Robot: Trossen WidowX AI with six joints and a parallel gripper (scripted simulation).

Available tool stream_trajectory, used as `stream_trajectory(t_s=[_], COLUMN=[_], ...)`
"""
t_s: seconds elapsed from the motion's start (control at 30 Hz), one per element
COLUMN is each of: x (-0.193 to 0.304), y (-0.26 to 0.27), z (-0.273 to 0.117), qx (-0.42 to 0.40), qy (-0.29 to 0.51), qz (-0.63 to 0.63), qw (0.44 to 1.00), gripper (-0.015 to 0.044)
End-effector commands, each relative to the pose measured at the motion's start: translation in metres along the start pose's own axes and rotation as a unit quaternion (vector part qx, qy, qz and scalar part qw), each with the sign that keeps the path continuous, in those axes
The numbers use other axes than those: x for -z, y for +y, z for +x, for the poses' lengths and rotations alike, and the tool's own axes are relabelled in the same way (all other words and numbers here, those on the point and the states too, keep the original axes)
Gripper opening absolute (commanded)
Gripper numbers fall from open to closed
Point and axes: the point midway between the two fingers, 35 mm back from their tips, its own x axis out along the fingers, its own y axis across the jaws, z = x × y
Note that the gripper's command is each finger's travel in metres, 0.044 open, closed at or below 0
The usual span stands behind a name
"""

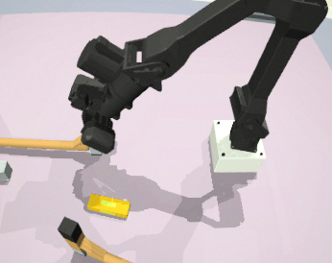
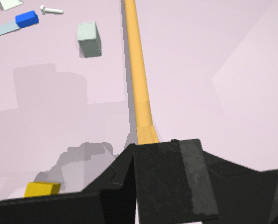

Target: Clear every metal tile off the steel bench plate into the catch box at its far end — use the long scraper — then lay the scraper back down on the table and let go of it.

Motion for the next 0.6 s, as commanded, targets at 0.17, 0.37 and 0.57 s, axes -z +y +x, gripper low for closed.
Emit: stream_trajectory(t_s=[0.17,0.37,0.57], x=[0.007,0.017,0.022], y=[-0.001,-0.001,-0.001], z=[-0.009,-0.012,-0.013], qx=[0.002,0.002,0.002], qy=[-0.011,-0.011,-0.009], qz=[0.002,0.002,0.001], qw=[1.0,1.0,1.0], gripper=[0.0,0.0,0.0])
